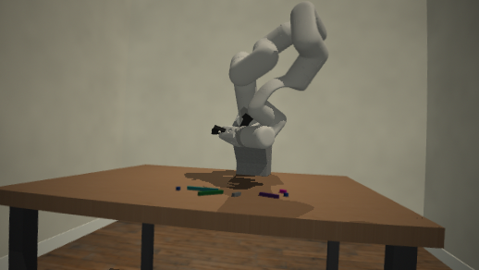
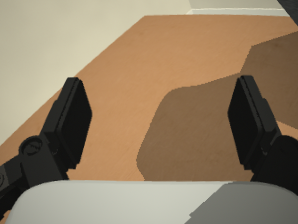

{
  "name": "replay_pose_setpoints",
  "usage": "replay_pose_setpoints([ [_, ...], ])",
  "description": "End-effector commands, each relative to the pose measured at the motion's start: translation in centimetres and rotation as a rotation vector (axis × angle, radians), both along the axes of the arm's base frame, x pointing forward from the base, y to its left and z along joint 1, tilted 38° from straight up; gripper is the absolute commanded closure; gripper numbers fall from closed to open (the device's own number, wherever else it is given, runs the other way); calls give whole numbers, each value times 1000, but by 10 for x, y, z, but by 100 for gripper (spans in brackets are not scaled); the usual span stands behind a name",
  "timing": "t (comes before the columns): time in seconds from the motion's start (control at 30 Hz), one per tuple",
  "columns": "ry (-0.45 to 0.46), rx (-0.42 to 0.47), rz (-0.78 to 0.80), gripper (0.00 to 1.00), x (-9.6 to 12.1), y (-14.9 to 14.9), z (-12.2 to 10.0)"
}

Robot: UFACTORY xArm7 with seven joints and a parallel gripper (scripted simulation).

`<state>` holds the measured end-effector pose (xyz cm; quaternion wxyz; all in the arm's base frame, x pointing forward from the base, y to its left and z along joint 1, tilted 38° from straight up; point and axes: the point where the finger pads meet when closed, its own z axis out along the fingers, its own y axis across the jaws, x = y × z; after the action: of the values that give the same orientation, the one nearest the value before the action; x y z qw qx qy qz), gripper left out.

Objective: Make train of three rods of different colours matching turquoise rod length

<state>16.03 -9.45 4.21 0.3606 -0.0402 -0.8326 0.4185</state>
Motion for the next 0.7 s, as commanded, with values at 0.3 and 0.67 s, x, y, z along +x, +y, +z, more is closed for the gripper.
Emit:
replay_pose_setpoints([
  [0.3,-365,206,107,0,56,67,2],
  [0.67,-660,366,192,0,101,121,5],
])
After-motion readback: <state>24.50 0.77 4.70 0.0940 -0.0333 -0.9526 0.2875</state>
